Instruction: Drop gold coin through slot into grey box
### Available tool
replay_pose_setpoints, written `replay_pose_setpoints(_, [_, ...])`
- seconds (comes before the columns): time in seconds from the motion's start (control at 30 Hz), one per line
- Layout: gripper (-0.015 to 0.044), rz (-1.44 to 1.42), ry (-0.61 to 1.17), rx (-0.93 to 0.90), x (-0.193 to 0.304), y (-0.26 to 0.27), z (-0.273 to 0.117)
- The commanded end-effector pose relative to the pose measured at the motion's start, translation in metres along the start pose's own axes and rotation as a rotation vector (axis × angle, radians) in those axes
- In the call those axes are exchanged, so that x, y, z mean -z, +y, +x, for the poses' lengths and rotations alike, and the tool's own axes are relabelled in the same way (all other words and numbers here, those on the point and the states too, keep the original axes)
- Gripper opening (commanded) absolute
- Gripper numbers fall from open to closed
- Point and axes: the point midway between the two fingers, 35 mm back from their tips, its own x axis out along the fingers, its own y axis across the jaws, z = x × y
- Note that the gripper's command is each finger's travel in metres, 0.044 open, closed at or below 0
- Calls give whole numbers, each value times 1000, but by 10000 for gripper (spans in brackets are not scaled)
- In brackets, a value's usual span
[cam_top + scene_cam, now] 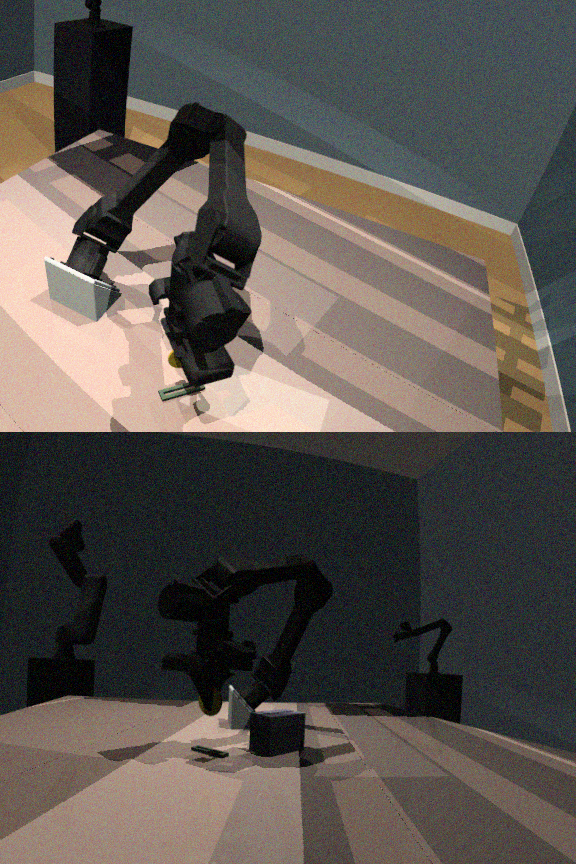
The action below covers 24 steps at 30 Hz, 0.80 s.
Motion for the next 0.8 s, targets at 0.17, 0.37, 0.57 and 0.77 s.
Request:
replay_pose_setpoints(0.17, [0,-16,2,0,0,2,-23])
replay_pose_setpoints(0.37, [0,-135,2,0,0,1,-23])
replay_pose_setpoints(0.57, [0,-339,2,0,0,0,-23])
replay_pose_setpoints(0.77, [0,-544,2,-1,1,-1,-24])
